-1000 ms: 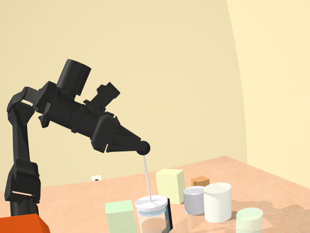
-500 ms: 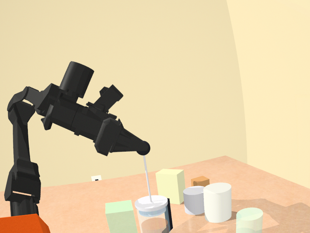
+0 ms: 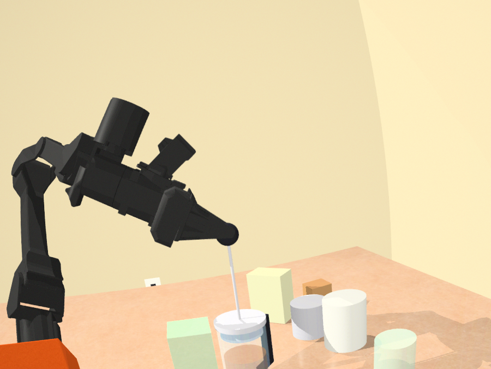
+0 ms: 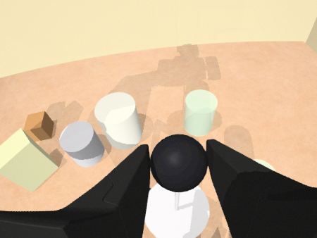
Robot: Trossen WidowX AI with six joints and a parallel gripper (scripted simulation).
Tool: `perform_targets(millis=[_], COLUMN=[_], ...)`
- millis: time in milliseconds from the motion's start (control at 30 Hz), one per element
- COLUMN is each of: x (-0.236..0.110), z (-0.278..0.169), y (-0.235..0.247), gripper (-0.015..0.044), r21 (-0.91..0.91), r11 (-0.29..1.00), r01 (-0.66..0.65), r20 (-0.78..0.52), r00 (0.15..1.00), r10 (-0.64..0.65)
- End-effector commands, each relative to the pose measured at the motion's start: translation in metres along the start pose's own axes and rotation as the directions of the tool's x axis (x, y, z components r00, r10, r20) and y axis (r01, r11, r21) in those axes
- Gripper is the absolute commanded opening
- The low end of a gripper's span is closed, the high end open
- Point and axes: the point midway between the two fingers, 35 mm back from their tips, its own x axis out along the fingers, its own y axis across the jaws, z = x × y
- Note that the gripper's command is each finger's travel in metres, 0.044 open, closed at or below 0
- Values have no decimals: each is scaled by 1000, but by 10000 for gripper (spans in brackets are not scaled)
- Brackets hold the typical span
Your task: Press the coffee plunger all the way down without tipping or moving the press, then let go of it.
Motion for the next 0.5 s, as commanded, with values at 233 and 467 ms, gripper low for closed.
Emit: perform_targets(millis=[233,467], x=[12,20], z=[-14,-23], y=[-4,-5], gripper=[121,121], r21=[5,5], r11=[1000,1000], r01=[6,7], r20=[-8,-10], r00=[1000,1000], r10=[-6,-7])
